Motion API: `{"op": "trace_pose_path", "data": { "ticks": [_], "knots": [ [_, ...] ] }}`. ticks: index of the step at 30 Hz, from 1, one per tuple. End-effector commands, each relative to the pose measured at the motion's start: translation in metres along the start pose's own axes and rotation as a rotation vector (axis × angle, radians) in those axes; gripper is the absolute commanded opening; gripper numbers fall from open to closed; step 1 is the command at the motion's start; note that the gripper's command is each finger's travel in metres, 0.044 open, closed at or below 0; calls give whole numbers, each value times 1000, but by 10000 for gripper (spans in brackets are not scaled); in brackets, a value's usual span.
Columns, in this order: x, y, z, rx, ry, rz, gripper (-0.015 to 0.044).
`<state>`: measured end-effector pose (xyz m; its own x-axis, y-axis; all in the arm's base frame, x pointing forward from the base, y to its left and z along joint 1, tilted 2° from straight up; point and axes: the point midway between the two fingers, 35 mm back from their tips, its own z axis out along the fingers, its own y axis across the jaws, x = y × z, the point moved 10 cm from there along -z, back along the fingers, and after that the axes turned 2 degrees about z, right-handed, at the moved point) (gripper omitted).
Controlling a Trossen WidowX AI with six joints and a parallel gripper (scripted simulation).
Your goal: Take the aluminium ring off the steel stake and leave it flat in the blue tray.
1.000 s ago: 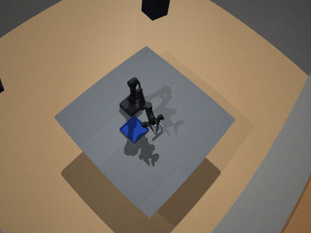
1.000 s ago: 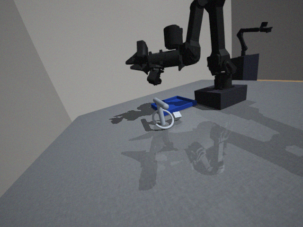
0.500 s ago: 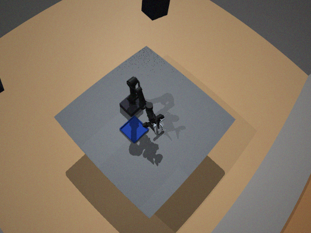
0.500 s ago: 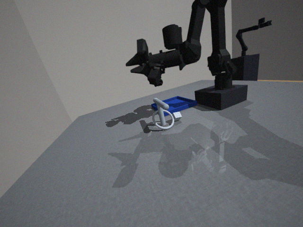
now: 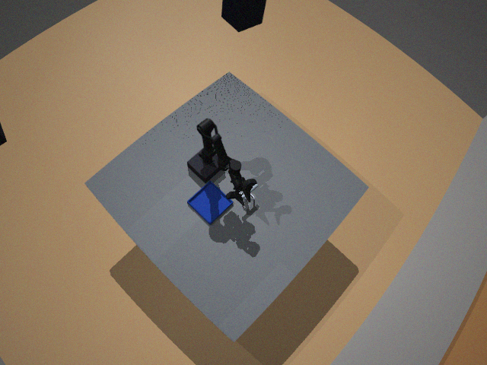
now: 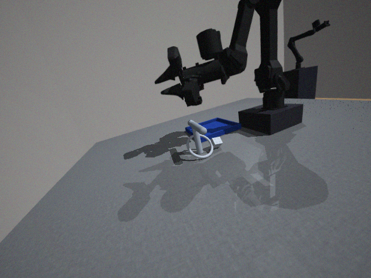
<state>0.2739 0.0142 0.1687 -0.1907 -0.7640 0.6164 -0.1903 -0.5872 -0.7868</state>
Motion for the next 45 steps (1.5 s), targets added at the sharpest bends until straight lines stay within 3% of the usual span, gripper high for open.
{"op": "trace_pose_path", "data": {
  "ticks": [1,45],
  "knots": [
    [-2,-1,-1,-13,-29,90,200],
    [-11,-1,-11,-189,-155,665,200]
  ]
}}
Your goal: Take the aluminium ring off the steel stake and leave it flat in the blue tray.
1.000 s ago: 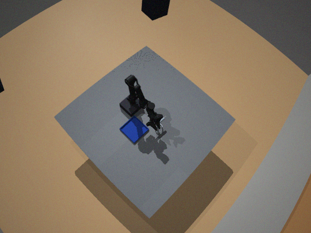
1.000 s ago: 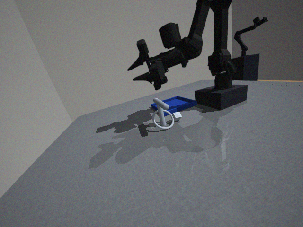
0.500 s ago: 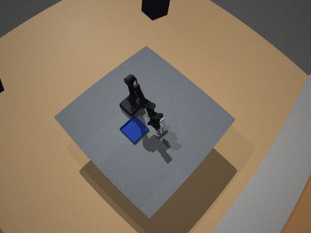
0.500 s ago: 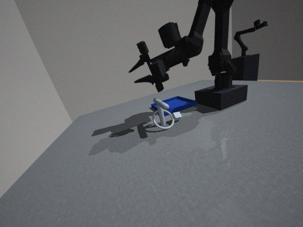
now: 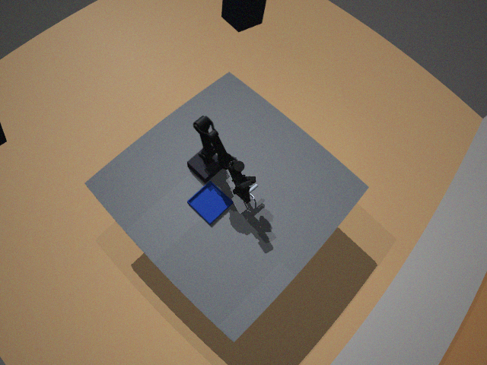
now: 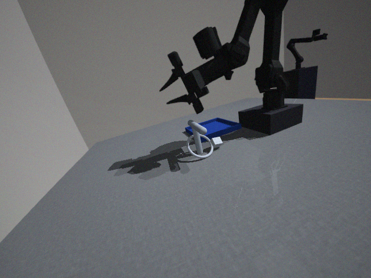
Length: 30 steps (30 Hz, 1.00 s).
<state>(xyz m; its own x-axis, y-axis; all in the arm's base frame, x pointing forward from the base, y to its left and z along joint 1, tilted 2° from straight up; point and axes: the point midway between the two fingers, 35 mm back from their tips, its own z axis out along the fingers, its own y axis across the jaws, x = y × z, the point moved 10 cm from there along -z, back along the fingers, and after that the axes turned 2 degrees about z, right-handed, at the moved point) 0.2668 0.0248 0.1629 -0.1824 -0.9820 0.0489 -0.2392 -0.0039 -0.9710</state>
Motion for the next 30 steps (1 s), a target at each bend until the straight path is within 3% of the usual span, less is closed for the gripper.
{"op": "trace_pose_path", "data": {
  "ticks": [1,30],
  "knots": [
    [-1,1,-1,-27,-12,82,200],
    [-1,8,-12,-192,3,545,200]
  ]
}}
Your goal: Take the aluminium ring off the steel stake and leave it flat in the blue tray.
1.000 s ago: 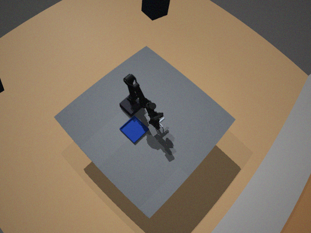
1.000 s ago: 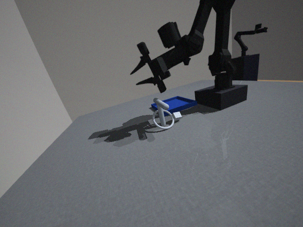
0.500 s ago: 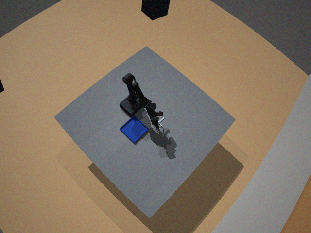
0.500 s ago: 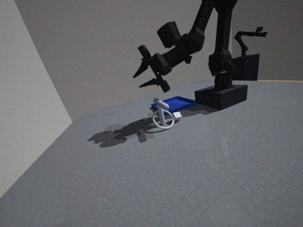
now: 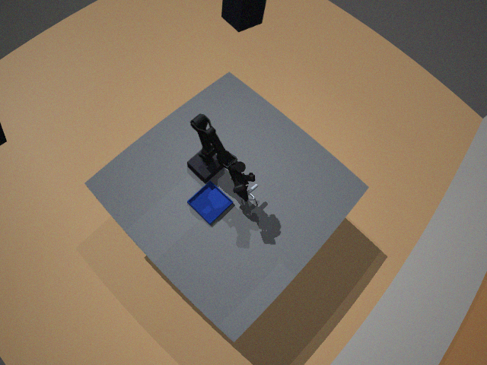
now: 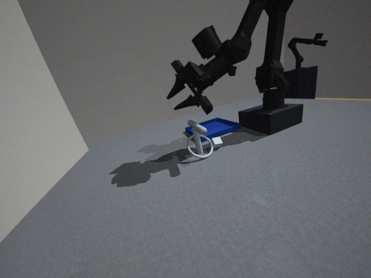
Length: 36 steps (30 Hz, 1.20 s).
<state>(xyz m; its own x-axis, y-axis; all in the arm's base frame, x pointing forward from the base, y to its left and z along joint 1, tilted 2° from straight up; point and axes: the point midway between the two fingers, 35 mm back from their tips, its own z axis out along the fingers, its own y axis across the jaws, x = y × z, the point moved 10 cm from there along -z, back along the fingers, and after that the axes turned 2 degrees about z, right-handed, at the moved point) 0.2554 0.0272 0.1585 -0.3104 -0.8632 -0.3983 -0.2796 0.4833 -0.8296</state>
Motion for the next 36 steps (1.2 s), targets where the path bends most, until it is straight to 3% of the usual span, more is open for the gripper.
{"op": "trace_pose_path", "data": {
  "ticks": [1,36],
  "knots": [
    [0,1,-2,-25,5,74,200],
    [2,13,-20,-219,120,686,200]
  ]
}}
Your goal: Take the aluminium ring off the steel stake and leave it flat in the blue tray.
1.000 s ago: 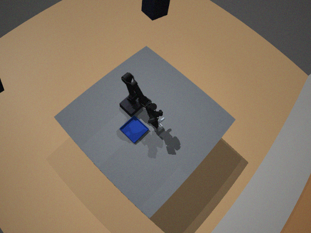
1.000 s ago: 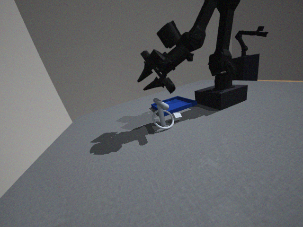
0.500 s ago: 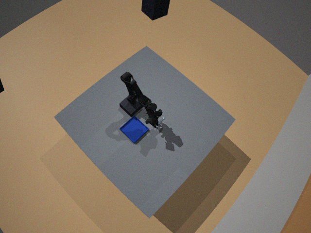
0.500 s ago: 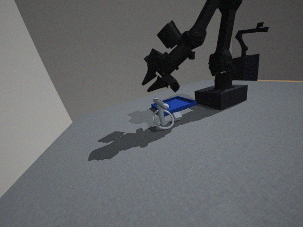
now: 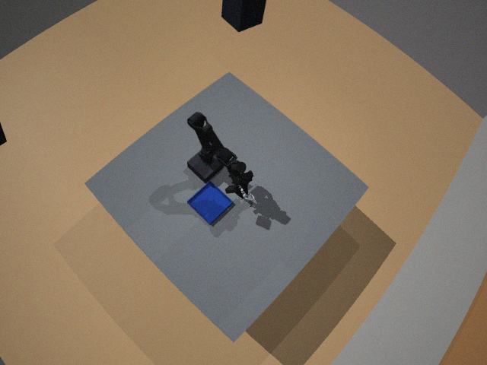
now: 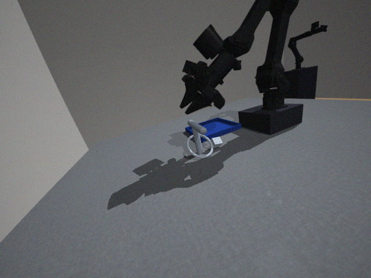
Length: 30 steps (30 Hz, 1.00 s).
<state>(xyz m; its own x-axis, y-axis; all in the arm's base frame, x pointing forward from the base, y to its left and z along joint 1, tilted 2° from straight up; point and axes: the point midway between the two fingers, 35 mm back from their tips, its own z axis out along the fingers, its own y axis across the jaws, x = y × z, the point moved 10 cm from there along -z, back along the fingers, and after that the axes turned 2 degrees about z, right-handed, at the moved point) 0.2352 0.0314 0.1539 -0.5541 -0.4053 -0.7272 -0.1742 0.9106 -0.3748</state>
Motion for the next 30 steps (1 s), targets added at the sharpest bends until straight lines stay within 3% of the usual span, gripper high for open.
{"op": "trace_pose_path", "data": {
  "ticks": [1,30],
  "knots": [
    [0,4,-3,-35,14,84,200],
    [4,24,-14,-171,143,435,200]
  ]
}}
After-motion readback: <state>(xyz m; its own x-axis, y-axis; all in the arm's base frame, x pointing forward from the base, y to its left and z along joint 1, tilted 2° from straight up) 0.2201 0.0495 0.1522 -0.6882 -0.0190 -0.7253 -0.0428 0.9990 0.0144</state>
